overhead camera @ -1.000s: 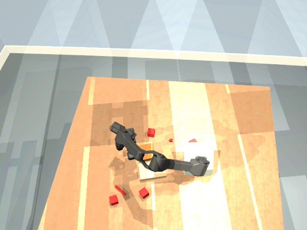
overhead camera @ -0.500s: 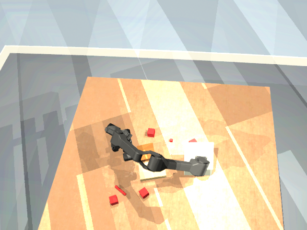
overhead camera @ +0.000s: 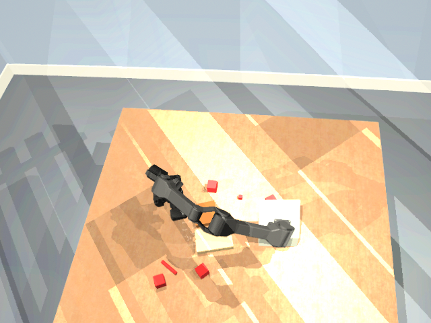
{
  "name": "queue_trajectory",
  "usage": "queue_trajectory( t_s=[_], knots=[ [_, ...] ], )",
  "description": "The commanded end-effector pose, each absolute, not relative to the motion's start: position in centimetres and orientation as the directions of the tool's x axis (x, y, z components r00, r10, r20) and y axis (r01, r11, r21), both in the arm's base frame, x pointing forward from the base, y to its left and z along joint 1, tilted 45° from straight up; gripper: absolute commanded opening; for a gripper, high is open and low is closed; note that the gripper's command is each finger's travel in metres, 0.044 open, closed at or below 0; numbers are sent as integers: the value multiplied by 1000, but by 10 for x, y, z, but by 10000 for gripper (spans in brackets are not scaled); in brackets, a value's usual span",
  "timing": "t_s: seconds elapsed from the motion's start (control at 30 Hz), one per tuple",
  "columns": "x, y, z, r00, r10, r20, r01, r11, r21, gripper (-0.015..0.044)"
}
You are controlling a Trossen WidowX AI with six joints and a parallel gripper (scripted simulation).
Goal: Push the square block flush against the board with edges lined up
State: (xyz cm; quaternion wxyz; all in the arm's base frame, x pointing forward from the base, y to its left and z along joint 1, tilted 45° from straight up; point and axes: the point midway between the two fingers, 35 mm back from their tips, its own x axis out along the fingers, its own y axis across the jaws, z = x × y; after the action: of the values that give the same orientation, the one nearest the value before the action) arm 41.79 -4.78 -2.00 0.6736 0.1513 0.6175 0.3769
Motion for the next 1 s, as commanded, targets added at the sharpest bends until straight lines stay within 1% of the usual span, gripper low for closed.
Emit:
queue_trajectory(
  t_s=[0.0,0.87,0.97],
  knots=[
    [418,-48,-18,-51,693,-719,-327,669,668,0],
    [418,-48,-18,-51,693,-719,-327,669,668,0],
    [416,-49,-22,-49,694,-719,-277,682,677,0]
  ],
)
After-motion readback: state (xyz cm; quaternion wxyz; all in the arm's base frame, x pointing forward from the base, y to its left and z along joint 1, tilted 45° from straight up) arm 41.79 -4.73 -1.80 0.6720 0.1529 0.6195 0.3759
